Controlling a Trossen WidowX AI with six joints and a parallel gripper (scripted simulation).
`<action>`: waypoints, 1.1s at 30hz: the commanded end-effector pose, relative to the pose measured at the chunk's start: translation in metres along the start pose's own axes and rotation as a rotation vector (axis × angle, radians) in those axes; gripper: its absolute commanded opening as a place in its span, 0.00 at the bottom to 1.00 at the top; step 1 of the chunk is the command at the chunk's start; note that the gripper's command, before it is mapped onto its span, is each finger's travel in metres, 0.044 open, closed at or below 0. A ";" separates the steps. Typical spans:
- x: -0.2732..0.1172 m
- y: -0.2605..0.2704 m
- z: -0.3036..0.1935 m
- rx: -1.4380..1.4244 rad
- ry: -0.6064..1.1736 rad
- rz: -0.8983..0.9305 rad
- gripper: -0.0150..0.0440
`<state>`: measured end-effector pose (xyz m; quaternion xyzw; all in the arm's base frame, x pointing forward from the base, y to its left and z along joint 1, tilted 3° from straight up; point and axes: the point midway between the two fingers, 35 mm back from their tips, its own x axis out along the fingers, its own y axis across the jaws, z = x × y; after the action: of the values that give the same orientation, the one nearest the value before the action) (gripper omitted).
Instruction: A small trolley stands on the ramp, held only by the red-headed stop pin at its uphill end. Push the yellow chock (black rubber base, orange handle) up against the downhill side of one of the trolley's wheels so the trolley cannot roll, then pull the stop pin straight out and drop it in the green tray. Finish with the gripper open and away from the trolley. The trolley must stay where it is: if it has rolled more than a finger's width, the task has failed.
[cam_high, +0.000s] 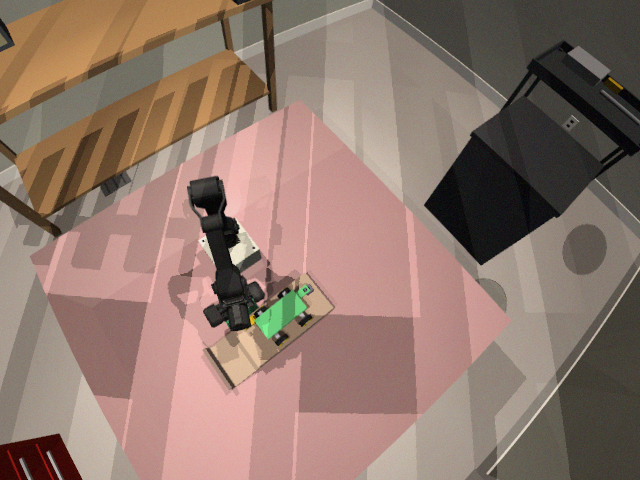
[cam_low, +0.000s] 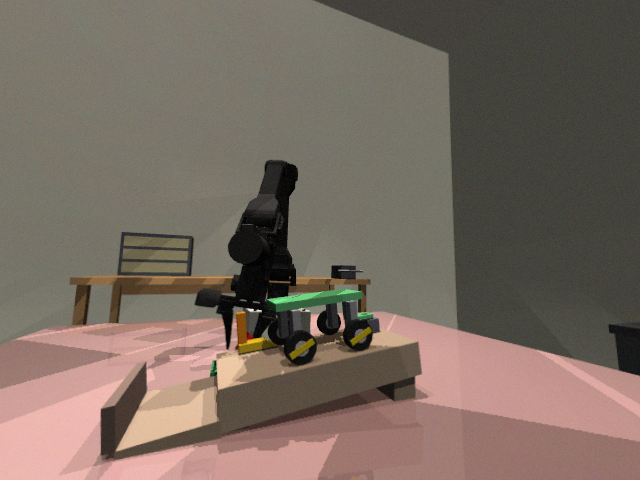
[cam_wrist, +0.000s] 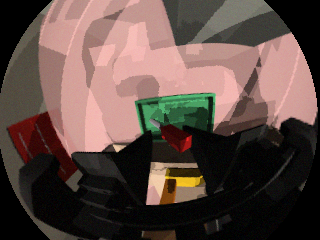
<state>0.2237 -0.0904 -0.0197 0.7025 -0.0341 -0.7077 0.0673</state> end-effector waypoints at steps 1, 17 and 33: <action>0.001 -0.002 0.001 0.004 -0.004 0.006 0.58; 0.005 -0.012 0.000 0.004 -0.004 0.005 0.58; 0.011 -0.022 0.000 0.004 -0.004 0.004 0.58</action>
<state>0.2238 -0.0704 -0.0319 0.7026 -0.0333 -0.7077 0.0666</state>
